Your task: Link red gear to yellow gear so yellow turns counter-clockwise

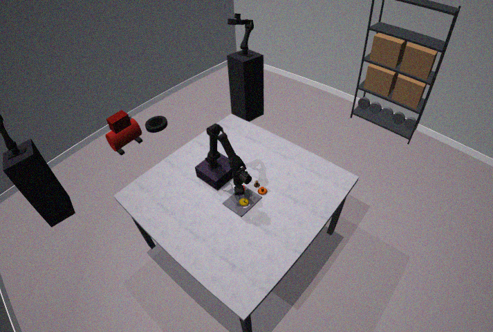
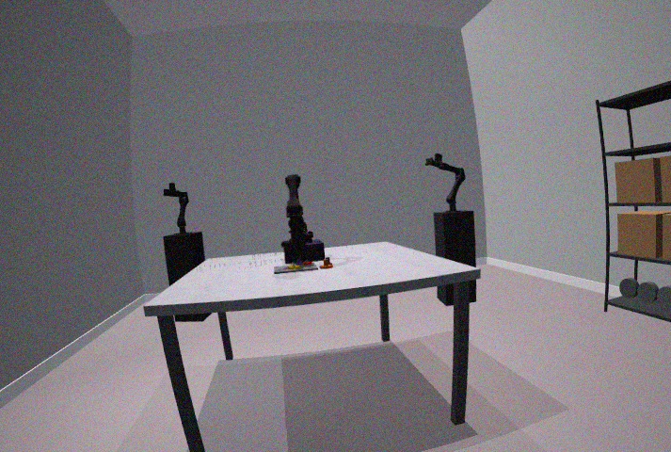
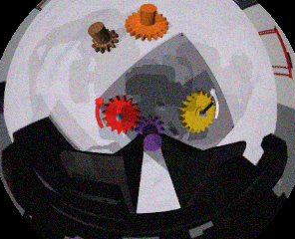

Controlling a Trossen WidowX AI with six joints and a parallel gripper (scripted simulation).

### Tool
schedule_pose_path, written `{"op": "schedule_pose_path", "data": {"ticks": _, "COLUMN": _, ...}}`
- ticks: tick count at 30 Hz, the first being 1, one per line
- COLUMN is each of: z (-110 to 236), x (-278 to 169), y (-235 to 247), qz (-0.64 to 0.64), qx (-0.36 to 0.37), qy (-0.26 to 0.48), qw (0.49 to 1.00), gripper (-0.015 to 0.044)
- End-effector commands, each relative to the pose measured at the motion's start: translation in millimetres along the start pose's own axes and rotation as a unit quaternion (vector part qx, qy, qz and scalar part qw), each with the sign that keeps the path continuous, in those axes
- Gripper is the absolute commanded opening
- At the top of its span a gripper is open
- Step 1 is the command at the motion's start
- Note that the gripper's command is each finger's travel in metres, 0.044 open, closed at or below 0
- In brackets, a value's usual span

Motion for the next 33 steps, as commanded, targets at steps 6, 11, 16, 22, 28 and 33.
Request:
{"op": "schedule_pose_path", "data": {"ticks": 6, "z": -2, "x": 0, "y": 0, "qz": -0.010, "qx": 0.000, "qy": 0.000, "qw": 1.000, "gripper": 0.0000}}
{"op": "schedule_pose_path", "data": {"ticks": 11, "z": -3, "x": 1, "y": 0, "qz": -0.071, "qx": 0.000, "qy": 0.000, "qw": 0.997, "gripper": 0.0000}}
{"op": "schedule_pose_path", "data": {"ticks": 16, "z": -2, "x": 0, "y": 0, "qz": -0.109, "qx": 0.000, "qy": 0.000, "qw": 0.994, "gripper": 0.0053}}
{"op": "schedule_pose_path", "data": {"ticks": 22, "z": 1, "x": 0, "y": 0, "qz": -0.099, "qx": 0.000, "qy": 0.000, "qw": 0.995, "gripper": 0.0140}}
{"op": "schedule_pose_path", "data": {"ticks": 28, "z": 27, "x": 1, "y": -1, "qz": -0.099, "qx": 0.000, "qy": 0.000, "qw": 0.995, "gripper": 0.0140}}
{"op": "schedule_pose_path", "data": {"ticks": 33, "z": 46, "x": 0, "y": 0, "qz": -0.099, "qx": 0.000, "qy": 0.000, "qw": 0.995, "gripper": 0.0140}}
Point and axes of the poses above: the point midway between the two fingers, 35 mm back from their tips, its own z axis back along the fingers, its own y axis across the jaws, x = y × z, the point moved 2 cm from there along z, back along the fingers, and after that the axes turned 12 degrees about z, right-handed, at the moved point
